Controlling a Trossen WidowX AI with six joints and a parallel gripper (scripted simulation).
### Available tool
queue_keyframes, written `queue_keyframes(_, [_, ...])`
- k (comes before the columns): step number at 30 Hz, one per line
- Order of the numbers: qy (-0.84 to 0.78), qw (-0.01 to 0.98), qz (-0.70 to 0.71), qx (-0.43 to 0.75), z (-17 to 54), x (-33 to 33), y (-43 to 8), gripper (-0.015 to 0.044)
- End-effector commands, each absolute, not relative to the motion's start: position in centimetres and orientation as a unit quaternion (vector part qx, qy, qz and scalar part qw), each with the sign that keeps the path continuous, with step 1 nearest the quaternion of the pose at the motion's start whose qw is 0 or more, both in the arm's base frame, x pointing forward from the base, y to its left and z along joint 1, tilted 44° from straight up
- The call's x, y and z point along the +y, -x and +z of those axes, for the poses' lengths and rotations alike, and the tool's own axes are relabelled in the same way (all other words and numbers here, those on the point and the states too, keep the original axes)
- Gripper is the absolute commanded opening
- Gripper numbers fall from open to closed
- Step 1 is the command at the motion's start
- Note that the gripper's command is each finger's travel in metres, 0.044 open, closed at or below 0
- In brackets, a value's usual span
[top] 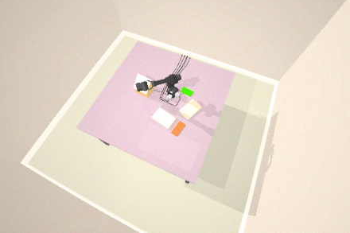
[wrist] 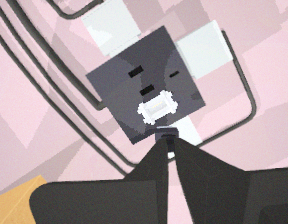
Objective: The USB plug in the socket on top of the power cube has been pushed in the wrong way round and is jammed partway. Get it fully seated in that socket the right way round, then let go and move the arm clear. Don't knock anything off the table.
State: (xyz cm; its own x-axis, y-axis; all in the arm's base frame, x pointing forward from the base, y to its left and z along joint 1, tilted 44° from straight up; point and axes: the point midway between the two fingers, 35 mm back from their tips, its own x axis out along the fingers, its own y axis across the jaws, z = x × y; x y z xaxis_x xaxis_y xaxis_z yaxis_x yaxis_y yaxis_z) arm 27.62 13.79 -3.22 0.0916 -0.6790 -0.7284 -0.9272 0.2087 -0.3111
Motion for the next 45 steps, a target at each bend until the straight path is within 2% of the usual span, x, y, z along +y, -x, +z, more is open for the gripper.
queue_keyframes(1, [0.629, 0.387, 0.179, 0.650, -3.24, 13.77, -27.60, 0.0000])
queue_keyframes(17, [0.694, 0.254, 0.305, 0.601, -3.24, 13.77, -27.60, 0.0000])
queue_keyframes(45, [0.692, 0.259, 0.308, 0.600, -3.40, 13.73, -27.64, 0.0000])
